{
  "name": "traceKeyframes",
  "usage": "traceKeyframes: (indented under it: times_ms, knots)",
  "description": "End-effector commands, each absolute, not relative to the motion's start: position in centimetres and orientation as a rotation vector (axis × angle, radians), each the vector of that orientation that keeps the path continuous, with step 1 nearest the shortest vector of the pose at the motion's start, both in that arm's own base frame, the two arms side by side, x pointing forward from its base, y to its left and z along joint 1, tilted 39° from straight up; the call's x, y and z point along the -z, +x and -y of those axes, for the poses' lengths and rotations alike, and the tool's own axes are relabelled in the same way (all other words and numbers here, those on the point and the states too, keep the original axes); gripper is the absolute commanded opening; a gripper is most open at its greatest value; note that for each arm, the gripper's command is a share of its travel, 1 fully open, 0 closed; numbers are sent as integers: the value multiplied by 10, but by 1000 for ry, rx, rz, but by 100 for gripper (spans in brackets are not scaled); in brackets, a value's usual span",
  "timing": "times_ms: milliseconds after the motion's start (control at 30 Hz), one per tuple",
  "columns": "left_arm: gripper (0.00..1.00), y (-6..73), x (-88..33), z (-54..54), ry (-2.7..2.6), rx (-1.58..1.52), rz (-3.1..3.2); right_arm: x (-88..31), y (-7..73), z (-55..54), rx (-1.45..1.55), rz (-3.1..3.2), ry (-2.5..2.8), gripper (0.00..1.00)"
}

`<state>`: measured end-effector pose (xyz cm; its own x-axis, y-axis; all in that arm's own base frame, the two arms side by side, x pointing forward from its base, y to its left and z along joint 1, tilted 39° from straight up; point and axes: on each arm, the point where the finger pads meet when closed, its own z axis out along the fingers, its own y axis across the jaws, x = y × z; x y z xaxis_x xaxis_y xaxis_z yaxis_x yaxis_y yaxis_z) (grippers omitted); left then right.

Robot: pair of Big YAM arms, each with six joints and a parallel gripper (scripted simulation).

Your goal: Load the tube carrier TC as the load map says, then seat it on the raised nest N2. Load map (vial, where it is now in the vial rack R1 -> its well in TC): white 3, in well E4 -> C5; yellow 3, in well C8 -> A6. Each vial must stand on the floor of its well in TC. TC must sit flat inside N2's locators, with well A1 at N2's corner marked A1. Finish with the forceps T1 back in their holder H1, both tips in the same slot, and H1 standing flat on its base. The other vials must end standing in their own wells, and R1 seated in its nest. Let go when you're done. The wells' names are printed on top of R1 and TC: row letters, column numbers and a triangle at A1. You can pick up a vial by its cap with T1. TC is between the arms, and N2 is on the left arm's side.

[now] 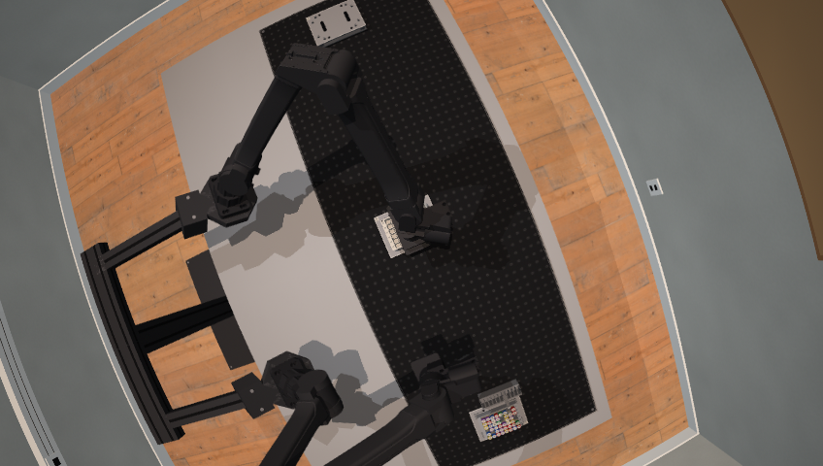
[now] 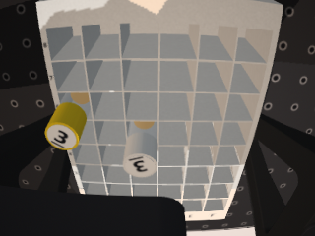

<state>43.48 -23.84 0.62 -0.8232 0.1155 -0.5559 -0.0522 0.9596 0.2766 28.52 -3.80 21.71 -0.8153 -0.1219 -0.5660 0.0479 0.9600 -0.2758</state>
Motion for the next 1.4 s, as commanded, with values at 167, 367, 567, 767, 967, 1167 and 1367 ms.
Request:
traceKeyframes:
  times_ms: [167, 367, 567, 767, 967, 1167, 1367]
  knots:
    - [0, 441, -28, 259, 38, -323, -2472, -230, 289, 38, 366, -2477, -36, 24]
    - [0, 437, -30, 258, 40, -329, -2476, -230, 289, 38, 366, -2477, -36, 24]
    - [0, 433, -39, 262, 39, -326, -2475, -230, 289, 38, 366, -2477, -36, 24]
    - [0, 427, -48, 265, 38, -325, -2475, -230, 289, 38, 366, -2477, -36, 24]
    - [0, 423, -53, 266, 38, -324, -2475, -230, 289, 38, 366, -2477, -36, 24]
    - [0, 423, -55, 268, 35, -316, -2470, -230, 289, 38, 366, -2477, -36, 24]
    - [0, 423, -52, 268, 38, -322, -2474, -230, 289, 38, 366, -2477, -36, 24]
